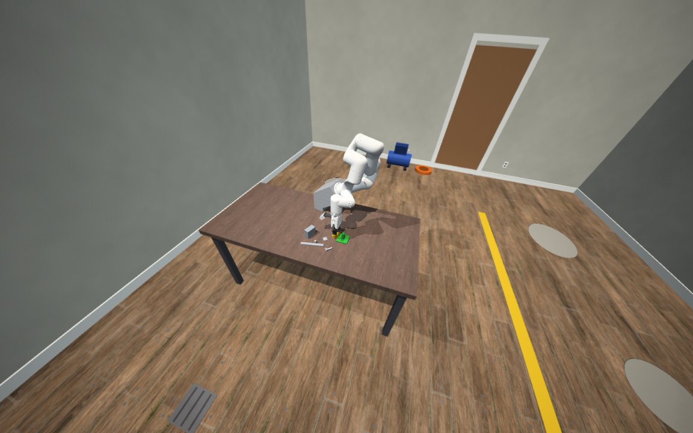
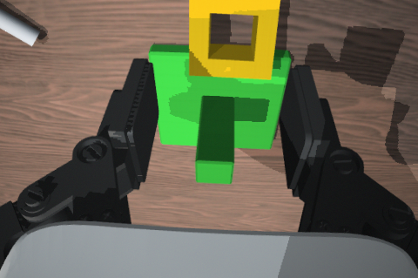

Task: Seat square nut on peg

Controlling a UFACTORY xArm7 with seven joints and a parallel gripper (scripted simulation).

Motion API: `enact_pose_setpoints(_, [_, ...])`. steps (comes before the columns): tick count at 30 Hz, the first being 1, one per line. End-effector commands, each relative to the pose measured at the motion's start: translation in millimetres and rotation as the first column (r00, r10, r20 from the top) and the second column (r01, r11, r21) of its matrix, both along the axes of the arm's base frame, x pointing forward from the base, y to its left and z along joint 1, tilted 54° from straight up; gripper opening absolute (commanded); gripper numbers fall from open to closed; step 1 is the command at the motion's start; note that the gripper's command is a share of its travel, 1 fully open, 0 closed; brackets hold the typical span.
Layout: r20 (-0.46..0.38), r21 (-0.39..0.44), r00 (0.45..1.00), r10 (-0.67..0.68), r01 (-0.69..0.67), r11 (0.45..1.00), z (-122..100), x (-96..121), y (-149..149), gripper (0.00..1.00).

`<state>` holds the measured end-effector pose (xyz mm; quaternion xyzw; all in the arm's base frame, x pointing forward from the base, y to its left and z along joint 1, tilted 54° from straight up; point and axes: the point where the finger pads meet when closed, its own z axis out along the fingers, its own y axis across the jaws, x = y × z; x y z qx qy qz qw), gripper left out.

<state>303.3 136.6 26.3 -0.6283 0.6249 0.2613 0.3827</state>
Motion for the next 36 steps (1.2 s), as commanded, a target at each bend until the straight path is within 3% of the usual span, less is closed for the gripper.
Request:
enact_pose_setpoints(1, [0.003,0.001,1.0,-0.004,0.004,1.0,-6.1,3.5,7.7,0.6])
enact_pose_setpoints(36, [-0.008,-0.012,1.0,0.0,0.0,1.0,-33.4,2.8,39.1,0.6])
